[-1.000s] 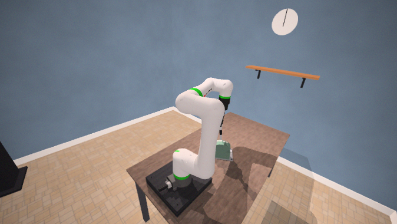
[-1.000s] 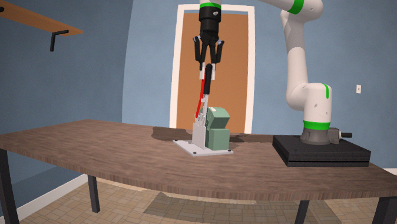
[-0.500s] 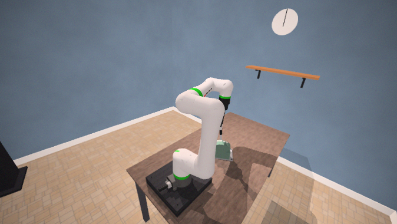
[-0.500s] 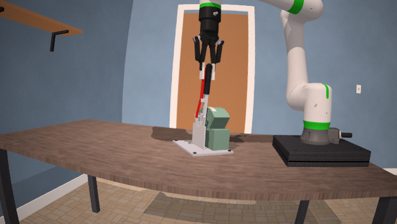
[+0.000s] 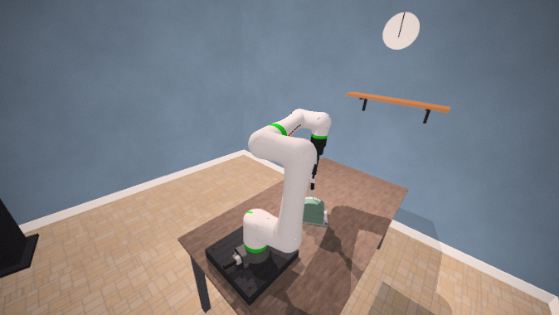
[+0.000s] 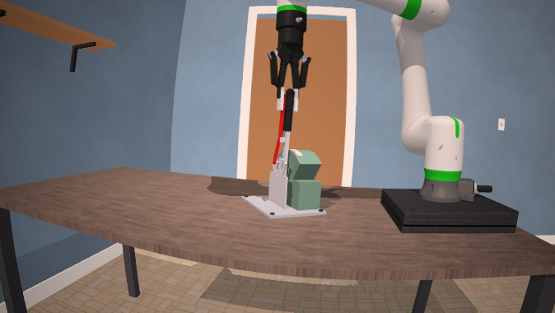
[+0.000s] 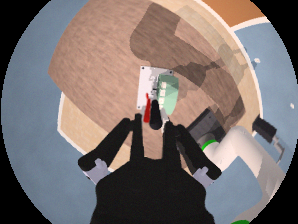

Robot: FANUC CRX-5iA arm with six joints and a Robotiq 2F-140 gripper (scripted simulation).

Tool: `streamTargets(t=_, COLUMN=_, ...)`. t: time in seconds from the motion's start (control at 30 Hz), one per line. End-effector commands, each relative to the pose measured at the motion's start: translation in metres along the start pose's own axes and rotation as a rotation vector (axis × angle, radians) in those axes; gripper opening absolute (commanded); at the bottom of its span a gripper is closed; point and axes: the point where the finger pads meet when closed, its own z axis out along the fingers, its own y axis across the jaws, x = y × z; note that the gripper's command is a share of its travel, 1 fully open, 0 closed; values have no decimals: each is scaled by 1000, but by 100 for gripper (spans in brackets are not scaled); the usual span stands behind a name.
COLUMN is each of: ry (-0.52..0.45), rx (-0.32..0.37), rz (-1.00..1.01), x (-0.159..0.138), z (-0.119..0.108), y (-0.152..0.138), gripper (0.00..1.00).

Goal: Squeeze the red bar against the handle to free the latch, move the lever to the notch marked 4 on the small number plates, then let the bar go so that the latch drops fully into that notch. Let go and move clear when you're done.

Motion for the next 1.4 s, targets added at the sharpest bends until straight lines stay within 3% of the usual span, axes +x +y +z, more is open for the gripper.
streamTargets(t=0.0, ry=0, rx=0, rz=0, x=5, z=0, y=0, gripper=0)
streamTargets(t=0.83, ry=0, rx=0, rz=0, x=56, z=2, y=0, gripper=0)
streamTargets(t=1.37, ry=0, rx=0, rz=0, x=64, z=4, y=0, gripper=0)
